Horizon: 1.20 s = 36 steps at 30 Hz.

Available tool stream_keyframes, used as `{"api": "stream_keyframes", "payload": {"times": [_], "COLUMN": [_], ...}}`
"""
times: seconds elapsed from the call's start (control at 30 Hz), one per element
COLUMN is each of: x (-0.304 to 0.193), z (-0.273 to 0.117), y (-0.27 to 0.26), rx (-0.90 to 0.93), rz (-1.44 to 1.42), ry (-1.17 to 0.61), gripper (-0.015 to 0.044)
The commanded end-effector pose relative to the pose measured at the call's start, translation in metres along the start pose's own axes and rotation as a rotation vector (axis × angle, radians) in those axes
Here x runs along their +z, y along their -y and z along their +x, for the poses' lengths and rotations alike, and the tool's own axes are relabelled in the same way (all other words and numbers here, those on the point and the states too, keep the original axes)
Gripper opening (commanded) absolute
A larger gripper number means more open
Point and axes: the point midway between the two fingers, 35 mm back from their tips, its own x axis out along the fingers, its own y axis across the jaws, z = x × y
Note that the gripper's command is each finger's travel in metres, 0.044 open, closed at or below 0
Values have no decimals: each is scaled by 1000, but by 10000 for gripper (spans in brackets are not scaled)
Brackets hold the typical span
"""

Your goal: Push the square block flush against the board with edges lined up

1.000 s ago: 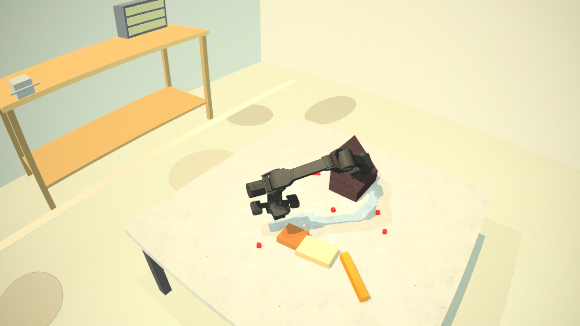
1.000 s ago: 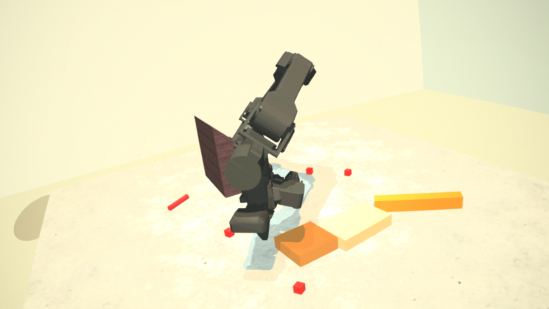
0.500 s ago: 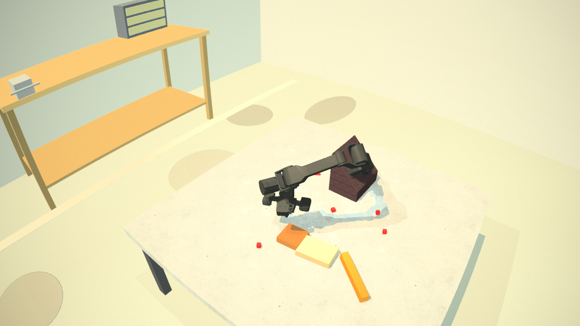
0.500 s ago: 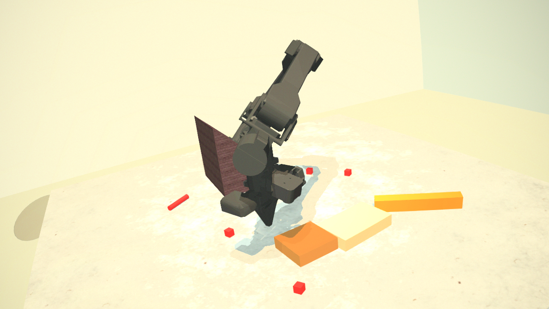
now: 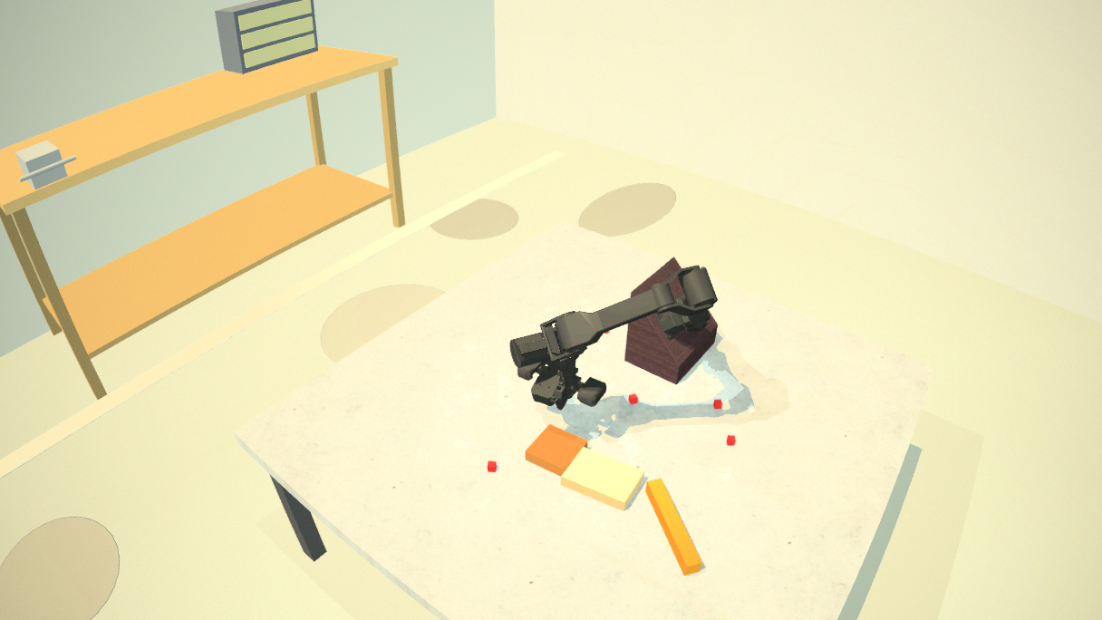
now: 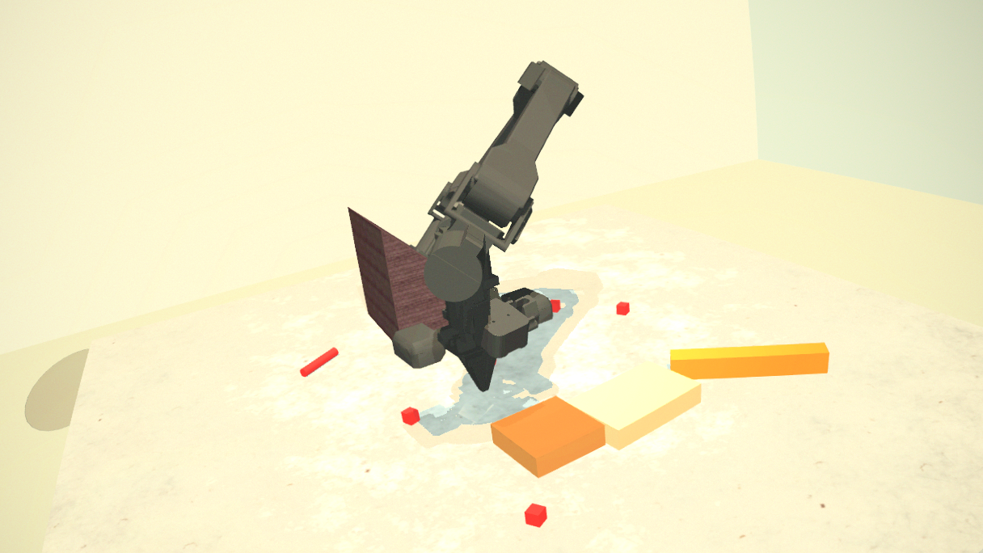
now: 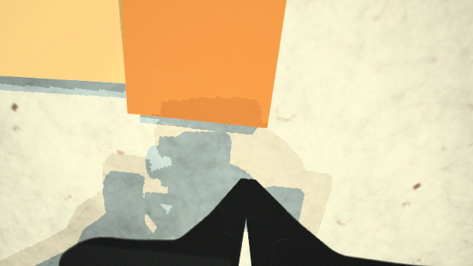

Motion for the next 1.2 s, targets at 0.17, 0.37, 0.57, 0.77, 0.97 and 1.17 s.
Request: {"api": "stream_keyframes", "payload": {"times": [0.17,0.37,0.57,0.77,0.97,1.17], "x": [-2,0,4,8,13,17], "z": [54,54,54,54,54,54], "y": [-3,-3,-2,-2,-2,-1], "rx": [3,3,3,2,2,2], "rz": [13,13,13,13,13,13], "ry": [-1,-1,-1,-1,0,0], "gripper": [0,0,0,0,0,0]}}
